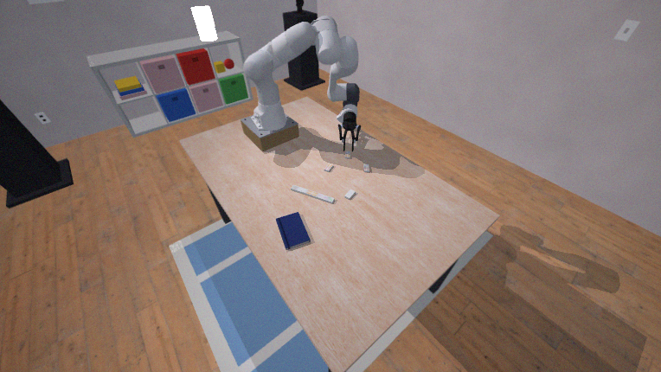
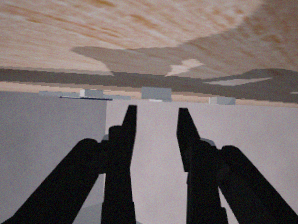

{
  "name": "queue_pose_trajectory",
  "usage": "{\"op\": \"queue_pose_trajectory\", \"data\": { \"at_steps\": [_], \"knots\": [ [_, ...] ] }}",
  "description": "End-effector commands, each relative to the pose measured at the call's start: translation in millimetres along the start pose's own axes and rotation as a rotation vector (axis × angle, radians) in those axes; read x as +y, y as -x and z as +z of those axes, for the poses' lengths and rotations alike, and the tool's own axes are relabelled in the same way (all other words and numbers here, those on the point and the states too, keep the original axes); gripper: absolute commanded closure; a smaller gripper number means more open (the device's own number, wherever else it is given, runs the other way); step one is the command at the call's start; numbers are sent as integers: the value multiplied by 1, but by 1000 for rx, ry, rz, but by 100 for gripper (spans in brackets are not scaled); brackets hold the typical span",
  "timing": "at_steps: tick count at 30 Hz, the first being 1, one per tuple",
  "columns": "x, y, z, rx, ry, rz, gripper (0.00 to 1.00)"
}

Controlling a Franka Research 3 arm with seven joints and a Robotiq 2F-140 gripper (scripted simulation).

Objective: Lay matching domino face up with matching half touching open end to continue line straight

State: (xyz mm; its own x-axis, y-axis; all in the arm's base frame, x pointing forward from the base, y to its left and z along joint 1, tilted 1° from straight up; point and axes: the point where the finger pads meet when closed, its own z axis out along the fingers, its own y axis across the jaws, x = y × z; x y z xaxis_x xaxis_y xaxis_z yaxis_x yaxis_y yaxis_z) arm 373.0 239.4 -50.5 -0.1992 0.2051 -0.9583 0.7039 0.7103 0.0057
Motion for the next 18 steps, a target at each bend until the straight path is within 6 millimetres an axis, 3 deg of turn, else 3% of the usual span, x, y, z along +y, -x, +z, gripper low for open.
{"op": "queue_pose_trajectory", "data": {
  "at_steps": [1,10,18],
  "knots": [
    [0,5,-12,-3,-2,3,67],
    [0,14,-39,-3,-2,3,67],
    [0,16,-44,-3,-2,3,67]
  ]
}}
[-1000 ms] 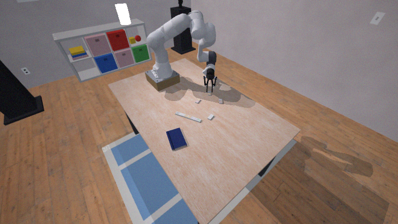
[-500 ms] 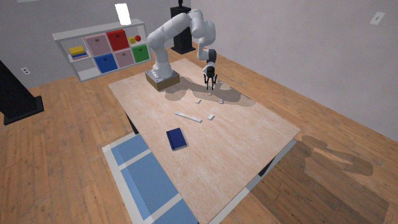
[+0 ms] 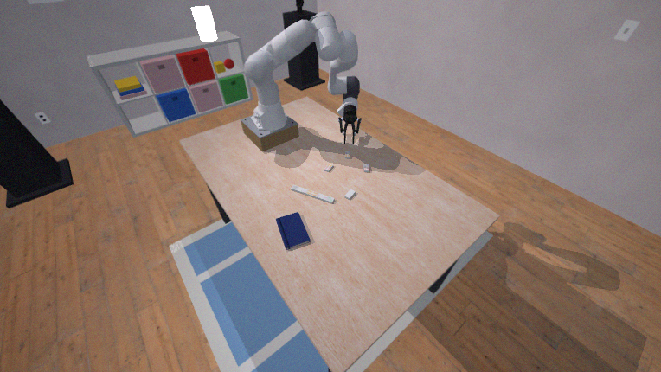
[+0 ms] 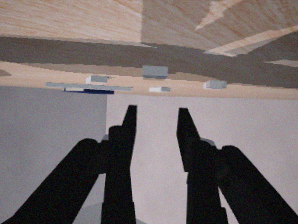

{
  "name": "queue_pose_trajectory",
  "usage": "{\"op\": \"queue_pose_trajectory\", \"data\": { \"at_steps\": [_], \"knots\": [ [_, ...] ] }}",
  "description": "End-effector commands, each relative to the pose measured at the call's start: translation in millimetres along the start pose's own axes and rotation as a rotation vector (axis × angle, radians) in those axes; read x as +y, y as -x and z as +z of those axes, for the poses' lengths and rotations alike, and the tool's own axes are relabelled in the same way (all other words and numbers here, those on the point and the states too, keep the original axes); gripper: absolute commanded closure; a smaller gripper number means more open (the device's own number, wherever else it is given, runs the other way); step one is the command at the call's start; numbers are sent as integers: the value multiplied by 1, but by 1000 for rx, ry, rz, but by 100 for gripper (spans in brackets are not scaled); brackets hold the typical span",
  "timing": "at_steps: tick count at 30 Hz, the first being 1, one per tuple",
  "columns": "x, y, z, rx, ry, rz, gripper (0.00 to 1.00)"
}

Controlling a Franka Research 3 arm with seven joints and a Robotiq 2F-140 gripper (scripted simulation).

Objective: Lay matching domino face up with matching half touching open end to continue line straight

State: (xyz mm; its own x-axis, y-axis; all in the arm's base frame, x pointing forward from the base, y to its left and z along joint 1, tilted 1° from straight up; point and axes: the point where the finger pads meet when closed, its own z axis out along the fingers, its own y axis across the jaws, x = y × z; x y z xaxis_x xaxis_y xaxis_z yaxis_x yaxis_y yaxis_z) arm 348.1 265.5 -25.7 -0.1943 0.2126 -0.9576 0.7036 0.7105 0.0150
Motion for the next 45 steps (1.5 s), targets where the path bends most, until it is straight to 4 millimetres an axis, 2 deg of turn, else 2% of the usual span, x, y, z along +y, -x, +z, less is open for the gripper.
{"op": "queue_pose_trajectory", "data": {
  "at_steps": [1,11,18,28,43,45],
  "knots": [
    [-1,3,-2,-5,-5,-6,67],
    [-1,5,-3,1,-5,-6,67],
    [-1,18,-5,29,-5,-6,67],
    [-1,26,-3,154,-6,-6,67],
    [-1,45,8,488,-7,-5,67],
    [-1,45,8,488,-7,-5,67]
  ]
}}
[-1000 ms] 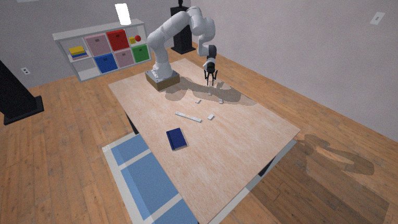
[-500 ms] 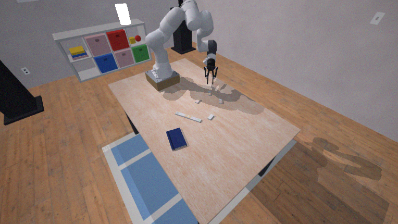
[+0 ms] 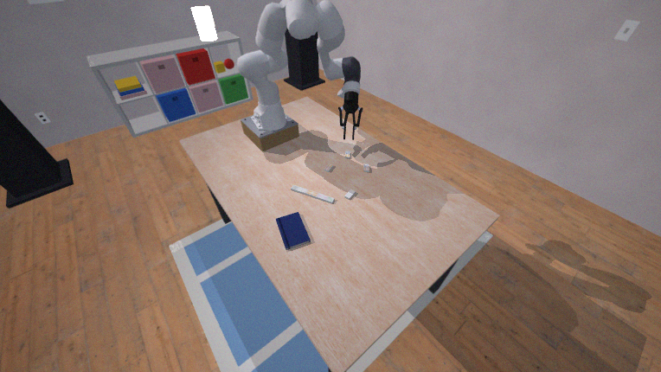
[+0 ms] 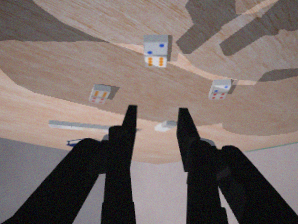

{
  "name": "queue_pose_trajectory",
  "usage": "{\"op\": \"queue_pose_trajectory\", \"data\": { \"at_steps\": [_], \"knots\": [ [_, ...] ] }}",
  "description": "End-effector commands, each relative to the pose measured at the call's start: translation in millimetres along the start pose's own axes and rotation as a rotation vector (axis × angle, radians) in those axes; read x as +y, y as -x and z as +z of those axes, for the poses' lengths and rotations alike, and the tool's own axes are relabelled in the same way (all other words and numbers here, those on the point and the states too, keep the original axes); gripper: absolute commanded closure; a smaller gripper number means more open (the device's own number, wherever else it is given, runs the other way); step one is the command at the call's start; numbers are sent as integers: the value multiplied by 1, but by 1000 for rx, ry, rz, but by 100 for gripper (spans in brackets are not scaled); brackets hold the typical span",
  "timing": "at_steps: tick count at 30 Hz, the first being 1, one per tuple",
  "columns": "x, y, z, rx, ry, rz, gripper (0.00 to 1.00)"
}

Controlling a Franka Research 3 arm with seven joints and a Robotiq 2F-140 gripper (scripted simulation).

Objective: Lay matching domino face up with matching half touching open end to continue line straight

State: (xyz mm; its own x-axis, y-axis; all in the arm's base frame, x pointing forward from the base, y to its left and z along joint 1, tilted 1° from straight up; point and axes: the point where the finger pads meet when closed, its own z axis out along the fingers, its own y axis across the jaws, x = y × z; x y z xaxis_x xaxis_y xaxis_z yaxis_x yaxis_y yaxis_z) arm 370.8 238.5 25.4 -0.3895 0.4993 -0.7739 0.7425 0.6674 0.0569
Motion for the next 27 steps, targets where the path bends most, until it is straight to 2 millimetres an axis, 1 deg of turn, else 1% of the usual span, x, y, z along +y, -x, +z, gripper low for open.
{"op": "queue_pose_trajectory", "data": {
  "at_steps": [1,15,17,27],
  "knots": [
    [0,-16,-4,121,7,-74,67],
    [2,2,6,429,-5,-74,67],
    [2,2,6,429,-5,-74,67],
    [2,12,15,629,-12,-74,67]
  ]
}}
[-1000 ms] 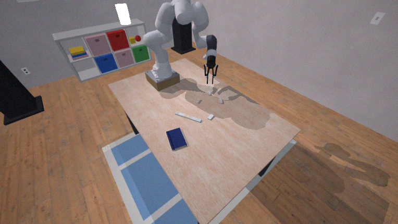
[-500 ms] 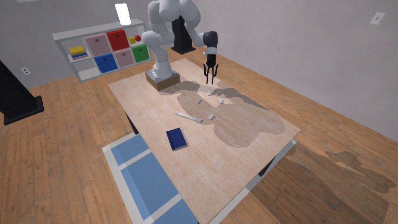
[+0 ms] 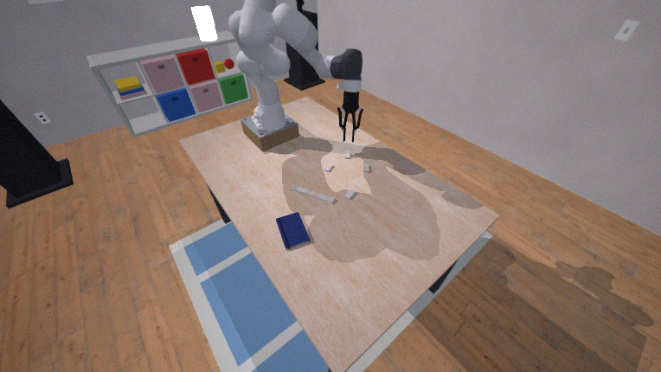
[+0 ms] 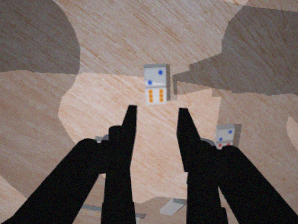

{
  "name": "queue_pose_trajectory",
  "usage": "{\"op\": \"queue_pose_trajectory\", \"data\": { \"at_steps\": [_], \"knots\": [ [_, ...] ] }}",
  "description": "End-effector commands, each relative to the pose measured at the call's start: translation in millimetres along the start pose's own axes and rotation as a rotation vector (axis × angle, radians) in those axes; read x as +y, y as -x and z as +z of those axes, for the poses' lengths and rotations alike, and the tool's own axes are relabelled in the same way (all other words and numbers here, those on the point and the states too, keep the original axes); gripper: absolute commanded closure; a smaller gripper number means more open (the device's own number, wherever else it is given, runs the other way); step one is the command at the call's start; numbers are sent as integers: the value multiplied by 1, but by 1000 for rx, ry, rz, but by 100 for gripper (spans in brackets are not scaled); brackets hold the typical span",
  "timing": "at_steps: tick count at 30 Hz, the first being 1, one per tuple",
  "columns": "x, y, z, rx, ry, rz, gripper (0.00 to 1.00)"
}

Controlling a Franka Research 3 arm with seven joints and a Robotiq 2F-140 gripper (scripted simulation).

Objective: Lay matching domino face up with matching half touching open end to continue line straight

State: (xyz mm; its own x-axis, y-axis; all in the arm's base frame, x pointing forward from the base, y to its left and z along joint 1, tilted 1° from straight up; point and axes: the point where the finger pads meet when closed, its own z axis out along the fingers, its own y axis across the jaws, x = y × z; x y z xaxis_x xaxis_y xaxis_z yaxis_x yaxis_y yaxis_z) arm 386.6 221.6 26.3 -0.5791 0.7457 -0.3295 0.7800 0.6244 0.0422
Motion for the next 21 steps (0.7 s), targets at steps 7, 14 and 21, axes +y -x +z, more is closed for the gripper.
{"op": "queue_pose_trajectory", "data": {
  "at_steps": [7,14,21],
  "knots": [
    [2,2,2,185,-7,-117,67],
    [3,9,5,297,-13,-117,67],
    [4,11,7,341,-16,-117,67]
  ]
}}
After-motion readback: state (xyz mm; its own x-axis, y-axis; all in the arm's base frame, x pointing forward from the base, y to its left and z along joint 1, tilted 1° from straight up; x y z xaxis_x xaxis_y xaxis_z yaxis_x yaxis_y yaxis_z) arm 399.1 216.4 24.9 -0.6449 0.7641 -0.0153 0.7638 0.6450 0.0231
